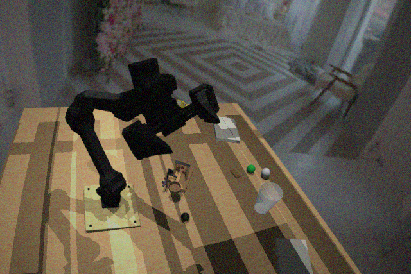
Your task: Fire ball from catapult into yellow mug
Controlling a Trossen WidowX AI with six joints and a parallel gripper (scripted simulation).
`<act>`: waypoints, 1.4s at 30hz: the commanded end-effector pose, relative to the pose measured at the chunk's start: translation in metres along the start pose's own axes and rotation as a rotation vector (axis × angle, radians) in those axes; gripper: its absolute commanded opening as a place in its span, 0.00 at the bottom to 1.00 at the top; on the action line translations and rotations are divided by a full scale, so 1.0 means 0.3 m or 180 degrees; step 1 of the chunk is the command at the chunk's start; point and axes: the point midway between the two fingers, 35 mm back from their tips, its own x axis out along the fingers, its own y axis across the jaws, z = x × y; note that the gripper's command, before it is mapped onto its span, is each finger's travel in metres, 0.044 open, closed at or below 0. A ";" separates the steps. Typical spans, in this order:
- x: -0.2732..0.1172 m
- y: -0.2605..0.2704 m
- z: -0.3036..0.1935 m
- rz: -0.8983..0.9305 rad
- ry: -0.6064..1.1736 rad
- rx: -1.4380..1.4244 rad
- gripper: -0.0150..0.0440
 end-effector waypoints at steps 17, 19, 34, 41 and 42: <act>-0.050 0.308 -0.443 0.1058 0.1427 -0.0940 1.00; -0.071 0.337 -0.486 0.1185 0.1561 -0.1050 1.00; -0.307 0.525 -0.771 0.2237 0.2457 -0.1903 1.00; -0.456 0.585 -0.877 0.2778 0.2811 -0.2319 1.00; -0.478 0.592 -0.891 0.2857 0.2858 -0.2380 1.00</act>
